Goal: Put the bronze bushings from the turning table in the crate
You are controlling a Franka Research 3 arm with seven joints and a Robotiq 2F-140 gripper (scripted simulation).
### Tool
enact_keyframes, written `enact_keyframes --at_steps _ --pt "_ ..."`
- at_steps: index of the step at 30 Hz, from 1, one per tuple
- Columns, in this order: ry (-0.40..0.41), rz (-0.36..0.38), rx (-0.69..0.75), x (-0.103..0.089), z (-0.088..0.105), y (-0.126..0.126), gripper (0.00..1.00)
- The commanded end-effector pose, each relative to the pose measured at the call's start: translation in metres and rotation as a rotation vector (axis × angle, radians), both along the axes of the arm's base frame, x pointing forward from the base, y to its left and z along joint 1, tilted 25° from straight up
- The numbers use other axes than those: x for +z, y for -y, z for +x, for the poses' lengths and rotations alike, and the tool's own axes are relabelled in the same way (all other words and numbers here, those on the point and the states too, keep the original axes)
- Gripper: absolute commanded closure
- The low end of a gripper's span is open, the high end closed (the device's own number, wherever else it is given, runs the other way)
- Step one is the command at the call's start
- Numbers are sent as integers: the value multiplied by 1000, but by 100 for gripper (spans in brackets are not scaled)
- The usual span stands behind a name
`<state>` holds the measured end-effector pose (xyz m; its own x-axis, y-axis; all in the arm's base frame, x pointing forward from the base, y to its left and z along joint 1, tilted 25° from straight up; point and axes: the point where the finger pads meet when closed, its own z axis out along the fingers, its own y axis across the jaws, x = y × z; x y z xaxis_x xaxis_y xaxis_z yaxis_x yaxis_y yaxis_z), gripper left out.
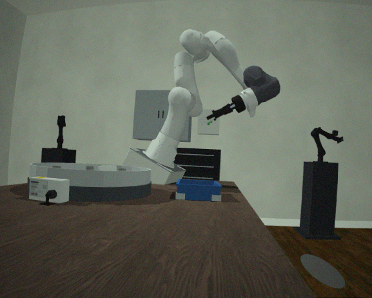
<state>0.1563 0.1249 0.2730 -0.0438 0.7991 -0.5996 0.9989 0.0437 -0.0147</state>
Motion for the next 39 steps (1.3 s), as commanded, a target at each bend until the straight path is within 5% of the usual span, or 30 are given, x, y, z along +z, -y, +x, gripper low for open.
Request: enact_keyframes --at_steps 1,14,39 --pt "0 2 -4 0 0 0 0" --pt "-11 189 -438 -46 46 12 0" --pt "44 414 -1162 -107 114 64 0"
